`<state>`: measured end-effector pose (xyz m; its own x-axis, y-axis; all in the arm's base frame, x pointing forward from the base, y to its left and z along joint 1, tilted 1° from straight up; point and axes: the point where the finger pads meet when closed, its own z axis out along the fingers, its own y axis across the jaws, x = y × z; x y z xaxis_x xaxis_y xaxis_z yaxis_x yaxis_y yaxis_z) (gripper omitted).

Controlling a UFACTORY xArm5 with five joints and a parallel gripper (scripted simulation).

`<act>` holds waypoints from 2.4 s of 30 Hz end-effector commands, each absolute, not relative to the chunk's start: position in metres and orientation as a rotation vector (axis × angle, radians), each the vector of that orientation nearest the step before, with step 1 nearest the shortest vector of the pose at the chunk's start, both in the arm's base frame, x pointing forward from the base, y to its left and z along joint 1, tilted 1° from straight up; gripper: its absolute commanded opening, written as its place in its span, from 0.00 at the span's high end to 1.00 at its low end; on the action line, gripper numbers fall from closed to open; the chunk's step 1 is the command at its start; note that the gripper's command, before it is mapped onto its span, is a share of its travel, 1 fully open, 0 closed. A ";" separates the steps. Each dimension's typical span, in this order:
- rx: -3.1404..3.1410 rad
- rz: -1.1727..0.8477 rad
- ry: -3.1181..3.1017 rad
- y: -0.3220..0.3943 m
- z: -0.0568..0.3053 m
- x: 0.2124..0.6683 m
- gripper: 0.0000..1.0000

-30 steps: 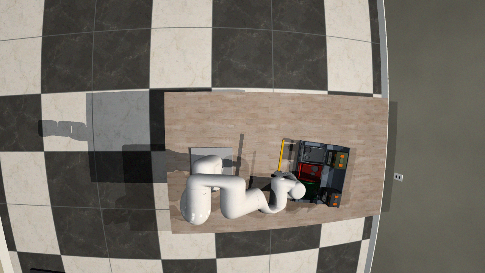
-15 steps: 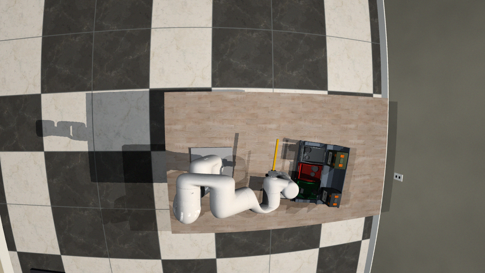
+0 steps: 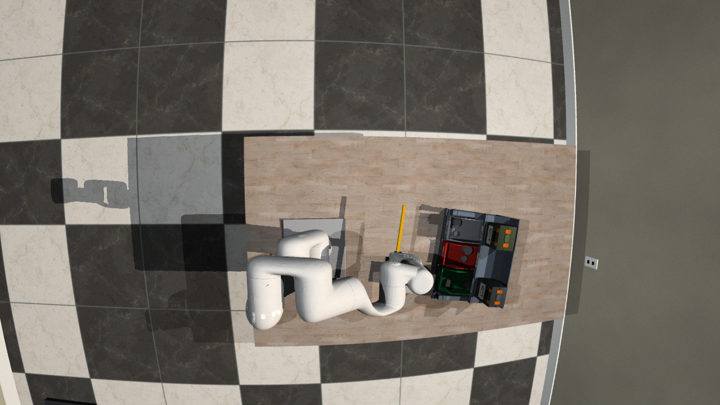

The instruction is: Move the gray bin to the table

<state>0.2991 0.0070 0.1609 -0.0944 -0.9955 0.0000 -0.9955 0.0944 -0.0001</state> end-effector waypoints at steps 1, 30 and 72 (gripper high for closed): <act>-2.118 -0.020 2.328 0.008 0.162 0.291 1.00; -2.118 -0.020 2.328 0.008 0.143 0.285 1.00; -2.118 -0.020 2.328 0.008 0.099 0.285 1.00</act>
